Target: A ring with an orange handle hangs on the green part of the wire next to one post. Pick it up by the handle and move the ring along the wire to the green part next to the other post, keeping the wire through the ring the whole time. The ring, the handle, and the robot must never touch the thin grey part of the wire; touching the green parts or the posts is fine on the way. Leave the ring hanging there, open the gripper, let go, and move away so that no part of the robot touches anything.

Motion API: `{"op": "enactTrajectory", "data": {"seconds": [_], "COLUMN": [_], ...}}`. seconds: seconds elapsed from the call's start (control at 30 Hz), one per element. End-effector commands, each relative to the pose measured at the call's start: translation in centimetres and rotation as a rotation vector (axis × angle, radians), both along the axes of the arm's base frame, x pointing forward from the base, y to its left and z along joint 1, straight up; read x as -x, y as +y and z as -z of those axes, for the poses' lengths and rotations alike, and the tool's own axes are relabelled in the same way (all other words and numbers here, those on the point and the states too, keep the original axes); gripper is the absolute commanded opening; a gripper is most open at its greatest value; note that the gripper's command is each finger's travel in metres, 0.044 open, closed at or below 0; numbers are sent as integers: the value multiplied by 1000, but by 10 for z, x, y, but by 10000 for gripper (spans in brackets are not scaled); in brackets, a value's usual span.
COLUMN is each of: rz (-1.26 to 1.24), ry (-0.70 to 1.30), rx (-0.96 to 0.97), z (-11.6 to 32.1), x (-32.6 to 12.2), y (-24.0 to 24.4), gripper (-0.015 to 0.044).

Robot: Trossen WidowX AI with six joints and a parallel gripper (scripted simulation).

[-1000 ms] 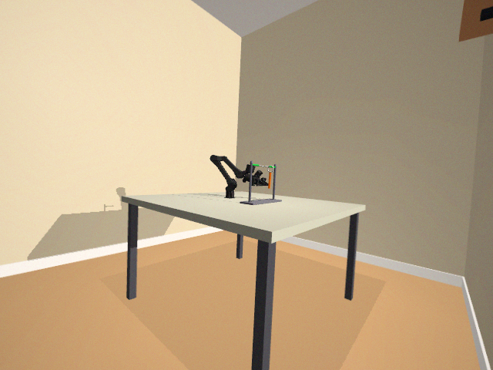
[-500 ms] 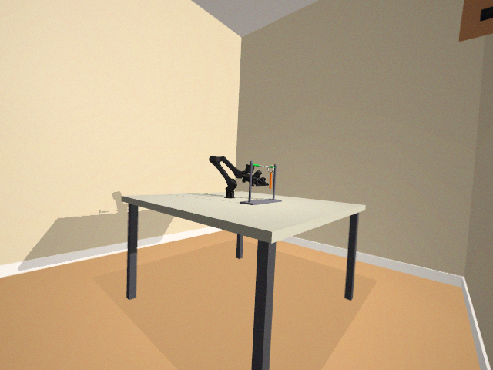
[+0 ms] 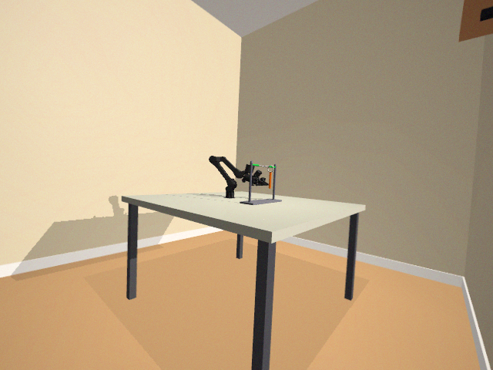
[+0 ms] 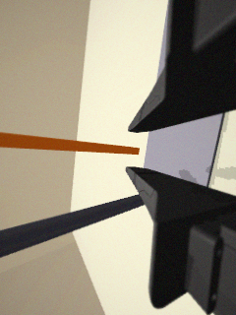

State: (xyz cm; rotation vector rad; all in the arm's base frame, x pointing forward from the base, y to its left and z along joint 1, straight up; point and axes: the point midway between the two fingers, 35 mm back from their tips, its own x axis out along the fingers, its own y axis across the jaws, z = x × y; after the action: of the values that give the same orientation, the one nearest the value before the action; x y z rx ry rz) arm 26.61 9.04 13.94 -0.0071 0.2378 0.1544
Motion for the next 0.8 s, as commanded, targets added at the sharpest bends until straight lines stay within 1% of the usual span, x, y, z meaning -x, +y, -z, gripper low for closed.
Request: {"op": "enactTrajectory", "data": {"seconds": [0.0, 0.2, 0.3, 0.53, 0.57, 0.77], "rz": [7, 7, 1, 1, 0, 0], "ry": [1, 1, 1, 4, 4, 4], "rx": [-3, -3, -1, -1, -1, -1], "z": [0, 0, -3, -11, -12, -12], "x": [0, 0, 7, 42, 46, 49], "y": [-1, -1, 0, -6, -7, -9], "gripper": [160, 160, 239, 423, 440, 440]}}
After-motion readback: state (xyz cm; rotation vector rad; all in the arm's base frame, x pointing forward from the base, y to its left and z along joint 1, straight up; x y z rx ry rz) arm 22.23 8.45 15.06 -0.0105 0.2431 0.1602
